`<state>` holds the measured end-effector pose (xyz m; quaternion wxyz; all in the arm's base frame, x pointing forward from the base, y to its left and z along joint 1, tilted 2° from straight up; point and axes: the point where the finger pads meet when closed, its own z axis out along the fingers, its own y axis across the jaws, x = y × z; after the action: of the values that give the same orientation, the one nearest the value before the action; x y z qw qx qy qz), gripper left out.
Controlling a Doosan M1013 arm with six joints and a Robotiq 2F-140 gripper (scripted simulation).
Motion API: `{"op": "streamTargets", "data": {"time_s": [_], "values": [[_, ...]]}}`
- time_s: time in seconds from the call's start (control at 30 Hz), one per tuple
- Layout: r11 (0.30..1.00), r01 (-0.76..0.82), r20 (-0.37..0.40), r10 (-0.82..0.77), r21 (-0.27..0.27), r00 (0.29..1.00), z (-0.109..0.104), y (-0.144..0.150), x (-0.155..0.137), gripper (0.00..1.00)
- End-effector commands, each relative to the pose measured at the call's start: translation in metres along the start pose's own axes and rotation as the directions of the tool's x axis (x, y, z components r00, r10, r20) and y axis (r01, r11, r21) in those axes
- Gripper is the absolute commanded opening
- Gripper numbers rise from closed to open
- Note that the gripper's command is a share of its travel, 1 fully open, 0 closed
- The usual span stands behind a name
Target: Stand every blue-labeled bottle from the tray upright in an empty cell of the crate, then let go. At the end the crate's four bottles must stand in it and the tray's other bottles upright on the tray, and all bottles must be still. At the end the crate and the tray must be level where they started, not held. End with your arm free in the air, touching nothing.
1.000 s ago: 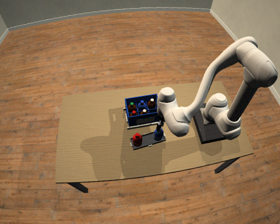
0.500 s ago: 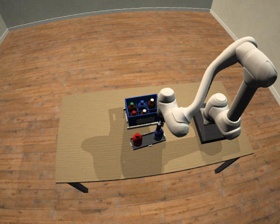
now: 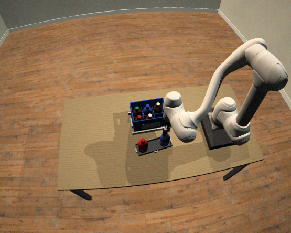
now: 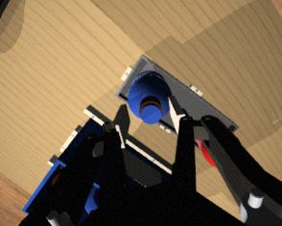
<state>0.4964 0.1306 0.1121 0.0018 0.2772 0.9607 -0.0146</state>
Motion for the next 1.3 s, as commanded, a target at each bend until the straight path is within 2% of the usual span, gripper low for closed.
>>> {"op": "streamTargets", "data": {"time_s": [0.0, 0.67, 0.7, 1.27], "values": [[1.0, 0.0, 0.0, 0.0, 0.0, 1.0, -0.0001, 0.0, 0.0, 0.38], [1.0, 0.0, 0.0, 0.0, 0.0, 1.0, -0.0001, 0.0, 0.0, 0.38], [1.0, 0.0, 0.0, 0.0, 0.0, 1.0, -0.0001, 0.0, 0.0, 0.0], [1.0, 0.0, 0.0, 0.0, 0.0, 1.0, -0.0001, 0.0, 0.0, 0.0]]}}
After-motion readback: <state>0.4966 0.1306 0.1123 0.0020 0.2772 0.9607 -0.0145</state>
